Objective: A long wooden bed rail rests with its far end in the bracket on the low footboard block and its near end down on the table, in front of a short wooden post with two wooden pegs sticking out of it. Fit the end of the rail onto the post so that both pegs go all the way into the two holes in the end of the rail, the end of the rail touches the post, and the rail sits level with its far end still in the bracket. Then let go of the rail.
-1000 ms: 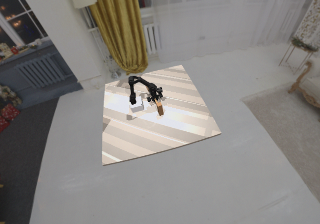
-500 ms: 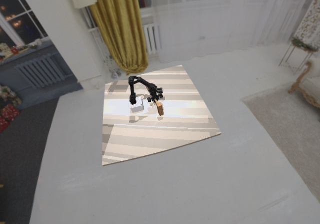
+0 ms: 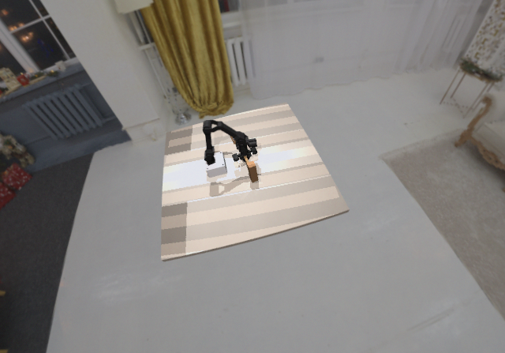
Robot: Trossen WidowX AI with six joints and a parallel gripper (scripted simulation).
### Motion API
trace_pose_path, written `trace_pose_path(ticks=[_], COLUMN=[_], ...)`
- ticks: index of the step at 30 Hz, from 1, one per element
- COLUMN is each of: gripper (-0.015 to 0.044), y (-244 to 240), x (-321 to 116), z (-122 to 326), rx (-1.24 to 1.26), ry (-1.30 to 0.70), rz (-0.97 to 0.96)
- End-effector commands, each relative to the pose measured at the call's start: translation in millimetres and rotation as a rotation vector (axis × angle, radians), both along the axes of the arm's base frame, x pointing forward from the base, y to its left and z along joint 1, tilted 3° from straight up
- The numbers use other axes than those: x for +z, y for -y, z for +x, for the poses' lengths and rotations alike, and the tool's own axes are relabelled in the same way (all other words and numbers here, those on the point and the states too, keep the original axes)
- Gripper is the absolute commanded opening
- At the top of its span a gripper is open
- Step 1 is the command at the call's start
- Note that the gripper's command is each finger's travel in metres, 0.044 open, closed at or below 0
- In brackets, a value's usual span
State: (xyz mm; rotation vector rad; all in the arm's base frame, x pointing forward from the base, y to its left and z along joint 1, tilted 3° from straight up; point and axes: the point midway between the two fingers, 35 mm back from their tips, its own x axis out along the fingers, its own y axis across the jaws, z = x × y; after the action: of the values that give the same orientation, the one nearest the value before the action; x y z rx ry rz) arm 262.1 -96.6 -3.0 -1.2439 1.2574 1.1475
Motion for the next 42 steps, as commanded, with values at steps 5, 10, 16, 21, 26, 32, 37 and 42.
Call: trace_pose_path(ticks=[5, 10, 16, 21, 26, 32, 37, 42], gripper=[0.0000, 0.0000, 0.0000, 0.0000, 0.0000, 0.0000, 0.0000, 0.0000], y=[4, 5, 7, 8, 10, 12, 14, 15], x=[1, 0, 1, 1, 2, 2, 2, 2], z=[1, 1, 0, 0, 0, 0, 0, 0], rx=[0.002, 0.002, 0.002, 0.002, 0.002, 0.002, 0.002, 0.002], ry=[0.003, 0.003, 0.003, 0.003, 0.003, 0.003, 0.003, 0.003], rz=[-0.001, -0.001, -0.001, -0.001, -0.001, -0.001, -0.002, -0.002])
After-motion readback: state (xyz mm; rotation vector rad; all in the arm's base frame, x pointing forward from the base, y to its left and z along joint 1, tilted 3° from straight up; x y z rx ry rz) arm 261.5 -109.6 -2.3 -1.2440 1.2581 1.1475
